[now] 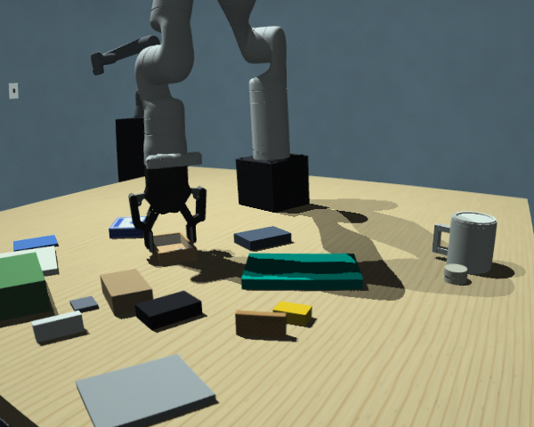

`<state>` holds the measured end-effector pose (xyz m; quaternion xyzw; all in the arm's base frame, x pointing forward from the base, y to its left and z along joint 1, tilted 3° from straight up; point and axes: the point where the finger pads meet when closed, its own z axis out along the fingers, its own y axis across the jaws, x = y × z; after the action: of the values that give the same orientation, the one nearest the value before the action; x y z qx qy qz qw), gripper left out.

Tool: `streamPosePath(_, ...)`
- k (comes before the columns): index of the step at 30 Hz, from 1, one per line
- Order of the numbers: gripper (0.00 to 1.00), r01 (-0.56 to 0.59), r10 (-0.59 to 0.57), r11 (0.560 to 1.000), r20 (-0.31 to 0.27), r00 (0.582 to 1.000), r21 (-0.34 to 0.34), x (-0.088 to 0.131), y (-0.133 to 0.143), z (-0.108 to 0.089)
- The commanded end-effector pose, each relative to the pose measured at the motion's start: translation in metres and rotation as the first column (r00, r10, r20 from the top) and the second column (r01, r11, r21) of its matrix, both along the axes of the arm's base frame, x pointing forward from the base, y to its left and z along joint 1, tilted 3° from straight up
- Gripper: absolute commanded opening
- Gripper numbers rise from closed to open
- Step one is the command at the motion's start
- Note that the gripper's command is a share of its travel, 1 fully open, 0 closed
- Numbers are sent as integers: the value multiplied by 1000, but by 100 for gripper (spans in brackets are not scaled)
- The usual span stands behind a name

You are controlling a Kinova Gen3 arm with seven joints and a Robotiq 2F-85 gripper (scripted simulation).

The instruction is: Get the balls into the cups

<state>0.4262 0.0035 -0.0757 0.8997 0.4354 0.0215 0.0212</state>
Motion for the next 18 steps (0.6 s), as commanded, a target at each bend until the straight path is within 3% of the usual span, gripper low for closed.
streamPosePath(1, 71, 0, 0, 1000, 0, 1000, 0, 0, 0, 0)
streamPosePath(18, 71, 0, 0, 1000, 0, 1000, 0, 0, 0, 2)
